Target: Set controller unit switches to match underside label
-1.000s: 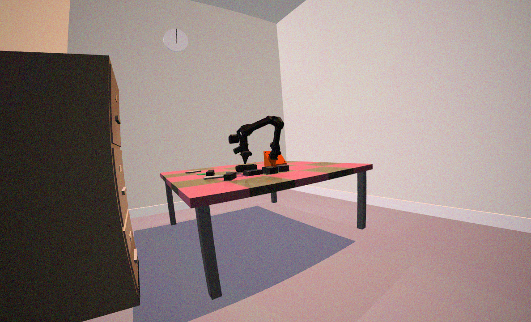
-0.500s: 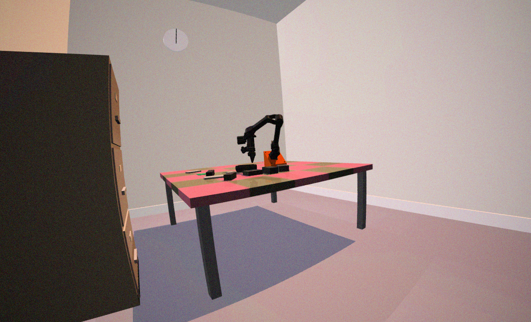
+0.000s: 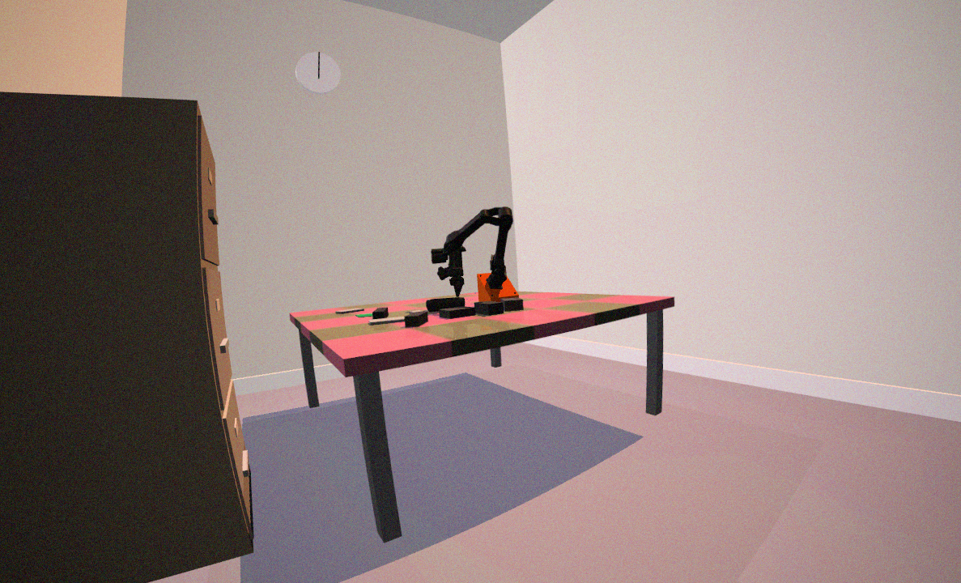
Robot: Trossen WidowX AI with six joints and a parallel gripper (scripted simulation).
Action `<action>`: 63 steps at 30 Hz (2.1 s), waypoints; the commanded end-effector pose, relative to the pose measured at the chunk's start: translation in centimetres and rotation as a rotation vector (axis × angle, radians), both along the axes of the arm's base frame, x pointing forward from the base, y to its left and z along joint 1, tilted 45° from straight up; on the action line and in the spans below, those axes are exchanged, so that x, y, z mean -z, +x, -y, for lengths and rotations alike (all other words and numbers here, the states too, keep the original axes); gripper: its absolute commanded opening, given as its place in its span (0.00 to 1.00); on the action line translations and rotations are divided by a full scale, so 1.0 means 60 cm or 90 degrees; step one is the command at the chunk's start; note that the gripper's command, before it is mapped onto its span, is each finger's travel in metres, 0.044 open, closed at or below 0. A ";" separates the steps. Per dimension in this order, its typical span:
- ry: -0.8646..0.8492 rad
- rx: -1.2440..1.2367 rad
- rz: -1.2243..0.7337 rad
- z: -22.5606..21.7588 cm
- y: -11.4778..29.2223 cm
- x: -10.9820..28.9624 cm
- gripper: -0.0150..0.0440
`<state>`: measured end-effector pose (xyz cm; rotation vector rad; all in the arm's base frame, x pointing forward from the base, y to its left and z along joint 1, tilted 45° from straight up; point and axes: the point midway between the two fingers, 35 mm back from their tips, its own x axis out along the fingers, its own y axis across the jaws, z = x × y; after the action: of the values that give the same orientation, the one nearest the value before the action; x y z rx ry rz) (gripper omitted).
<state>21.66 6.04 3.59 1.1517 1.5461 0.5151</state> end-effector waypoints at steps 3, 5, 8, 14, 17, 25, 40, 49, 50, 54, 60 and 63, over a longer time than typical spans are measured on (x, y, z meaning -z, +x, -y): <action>0.001 0.002 -0.003 -0.011 -0.001 0.013 0.25; 0.000 0.002 -0.003 -0.015 -0.001 0.017 0.25; 0.000 0.002 -0.003 -0.020 -0.001 0.022 0.25; 0.000 0.001 -0.003 -0.031 -0.002 0.034 0.25; 0.000 0.001 -0.004 -0.037 -0.003 0.039 0.25; 0.002 0.000 -0.004 -0.050 -0.006 0.052 0.25; 0.002 0.000 -0.004 -0.056 -0.003 0.047 0.25; 0.002 0.000 -0.004 -0.060 -0.001 0.044 0.25; 0.002 0.000 -0.004 -0.060 0.000 0.043 0.25; 0.002 0.000 -0.004 -0.062 0.001 0.041 0.25; 0.002 0.000 -0.004 -0.064 0.002 0.039 0.25; 0.002 0.000 -0.004 -0.066 0.003 0.038 0.25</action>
<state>21.69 9.86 1.14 1.1533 1.5547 0.5112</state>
